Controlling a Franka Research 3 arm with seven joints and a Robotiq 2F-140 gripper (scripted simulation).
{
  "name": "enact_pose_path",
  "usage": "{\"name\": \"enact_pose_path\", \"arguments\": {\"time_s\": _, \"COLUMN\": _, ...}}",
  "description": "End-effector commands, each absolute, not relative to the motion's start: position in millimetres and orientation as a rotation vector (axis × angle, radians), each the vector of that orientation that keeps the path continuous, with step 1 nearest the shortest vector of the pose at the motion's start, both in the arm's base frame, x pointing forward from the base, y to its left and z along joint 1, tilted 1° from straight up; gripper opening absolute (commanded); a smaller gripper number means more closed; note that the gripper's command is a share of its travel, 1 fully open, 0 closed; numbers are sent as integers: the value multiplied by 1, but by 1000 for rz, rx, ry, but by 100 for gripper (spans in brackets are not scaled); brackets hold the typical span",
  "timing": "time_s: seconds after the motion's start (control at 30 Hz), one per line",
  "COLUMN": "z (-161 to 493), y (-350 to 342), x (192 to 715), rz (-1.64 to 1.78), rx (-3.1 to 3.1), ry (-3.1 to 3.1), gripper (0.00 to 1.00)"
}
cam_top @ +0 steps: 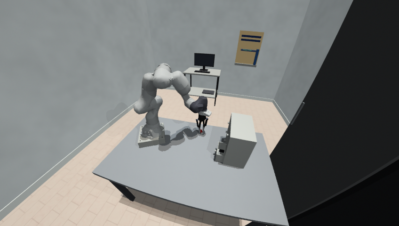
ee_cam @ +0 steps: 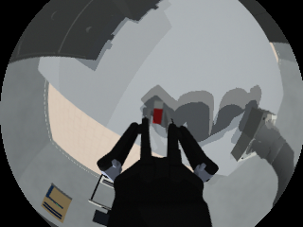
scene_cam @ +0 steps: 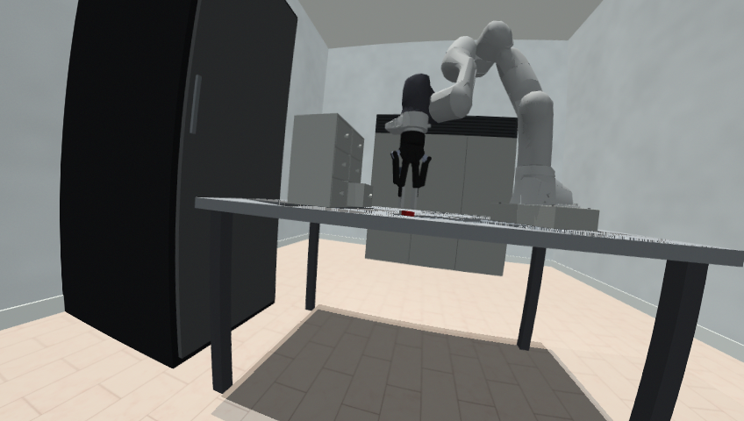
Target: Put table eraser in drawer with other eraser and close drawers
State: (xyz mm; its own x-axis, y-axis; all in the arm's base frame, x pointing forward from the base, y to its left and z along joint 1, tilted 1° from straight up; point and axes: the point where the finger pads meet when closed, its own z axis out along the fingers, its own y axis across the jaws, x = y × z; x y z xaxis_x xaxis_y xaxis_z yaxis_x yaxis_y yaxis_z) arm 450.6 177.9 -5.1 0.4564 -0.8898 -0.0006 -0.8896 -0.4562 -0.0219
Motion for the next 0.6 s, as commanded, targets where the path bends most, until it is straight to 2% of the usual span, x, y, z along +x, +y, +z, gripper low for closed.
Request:
{"name": "enact_pose_path", "arguments": {"time_s": 0.0, "z": -5, "y": 178, "x": 451, "rz": -19, "rx": -2659, "ry": 1634, "gripper": 23}}
{"name": "enact_pose_path", "arguments": {"time_s": 0.57, "z": -23, "y": 178, "x": 451, "rz": -19, "rx": -2659, "ry": 1634, "gripper": 23}}
